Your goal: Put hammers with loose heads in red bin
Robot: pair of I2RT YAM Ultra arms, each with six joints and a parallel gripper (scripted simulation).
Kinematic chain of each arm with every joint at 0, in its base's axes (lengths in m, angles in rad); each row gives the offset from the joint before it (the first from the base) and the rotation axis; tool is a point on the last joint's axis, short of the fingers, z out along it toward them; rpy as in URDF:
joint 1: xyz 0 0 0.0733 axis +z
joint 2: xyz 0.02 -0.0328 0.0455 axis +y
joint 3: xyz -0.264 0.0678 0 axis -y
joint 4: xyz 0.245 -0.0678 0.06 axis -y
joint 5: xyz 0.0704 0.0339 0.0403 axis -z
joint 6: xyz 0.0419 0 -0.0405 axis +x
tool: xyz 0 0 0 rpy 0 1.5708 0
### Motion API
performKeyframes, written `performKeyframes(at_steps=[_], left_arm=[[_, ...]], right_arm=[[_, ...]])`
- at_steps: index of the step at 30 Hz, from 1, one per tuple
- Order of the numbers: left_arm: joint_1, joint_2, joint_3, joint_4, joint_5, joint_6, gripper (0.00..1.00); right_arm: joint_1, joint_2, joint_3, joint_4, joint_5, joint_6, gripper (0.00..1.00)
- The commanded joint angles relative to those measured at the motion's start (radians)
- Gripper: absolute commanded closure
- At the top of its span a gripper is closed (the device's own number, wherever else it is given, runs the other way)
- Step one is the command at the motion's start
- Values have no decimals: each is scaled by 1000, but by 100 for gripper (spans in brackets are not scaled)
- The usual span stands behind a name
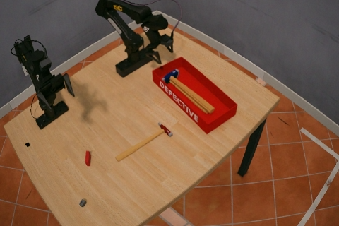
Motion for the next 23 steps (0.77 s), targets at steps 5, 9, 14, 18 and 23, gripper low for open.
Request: performKeyframes(at_steps=[5,9,14,18,23], left_arm=[[-6,0,5,6,-2,-1,0],[-6,0,5,6,-2,-1,0],[-6,0,5,6,-2,-1,0],[-6,0,5,6,-2,-1,0],[-6,0,5,6,-2,-1,0]], right_arm=[[-4,-2,23,-1,-10,4,0],[-4,-2,23,-1,-10,4,0],[-4,-2,23,-1,-10,4,0],[-4,-2,23,-1,-10,4,0],[-4,-2,23,-1,-10,4,0]])
